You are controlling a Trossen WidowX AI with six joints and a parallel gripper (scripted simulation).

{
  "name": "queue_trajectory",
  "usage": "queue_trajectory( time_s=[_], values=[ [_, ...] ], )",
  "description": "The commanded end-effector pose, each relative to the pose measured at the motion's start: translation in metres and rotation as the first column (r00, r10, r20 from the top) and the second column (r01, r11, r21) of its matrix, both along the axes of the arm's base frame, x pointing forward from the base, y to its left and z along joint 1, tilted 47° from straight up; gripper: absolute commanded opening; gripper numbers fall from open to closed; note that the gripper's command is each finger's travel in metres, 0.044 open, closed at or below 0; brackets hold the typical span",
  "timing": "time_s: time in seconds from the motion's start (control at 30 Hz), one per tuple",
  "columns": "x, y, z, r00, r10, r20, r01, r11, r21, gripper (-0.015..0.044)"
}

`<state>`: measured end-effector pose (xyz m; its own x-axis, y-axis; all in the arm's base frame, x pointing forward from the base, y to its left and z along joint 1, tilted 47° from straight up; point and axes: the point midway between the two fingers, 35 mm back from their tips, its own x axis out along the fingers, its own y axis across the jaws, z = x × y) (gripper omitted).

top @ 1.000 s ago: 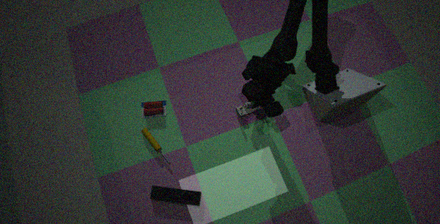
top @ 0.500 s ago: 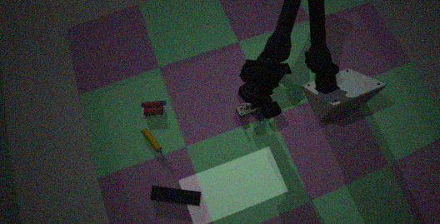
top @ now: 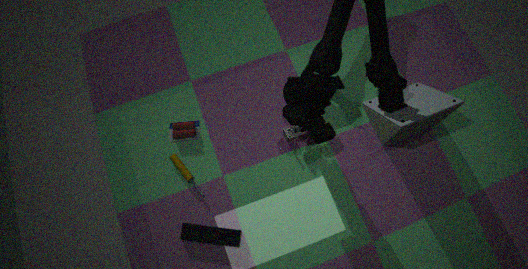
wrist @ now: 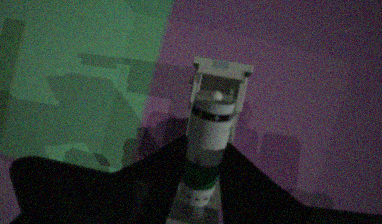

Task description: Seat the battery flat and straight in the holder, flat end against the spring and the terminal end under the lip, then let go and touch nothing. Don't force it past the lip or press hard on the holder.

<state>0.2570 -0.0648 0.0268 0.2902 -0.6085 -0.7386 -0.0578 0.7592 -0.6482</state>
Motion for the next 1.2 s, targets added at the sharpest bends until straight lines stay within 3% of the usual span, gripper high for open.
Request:
queue_trajectory(
  time_s=[0.0,1.17],
  values=[
    [-0.0023,-0.0015,-0.0035,0.999,-0.019,-0.033,0.019,1.0,-0.003,0.0066],
    [0.0051,-0.0049,-0.0053,0.974,-0.155,-0.166,0.155,0.988,-0.01,0.0066]
  ],
)
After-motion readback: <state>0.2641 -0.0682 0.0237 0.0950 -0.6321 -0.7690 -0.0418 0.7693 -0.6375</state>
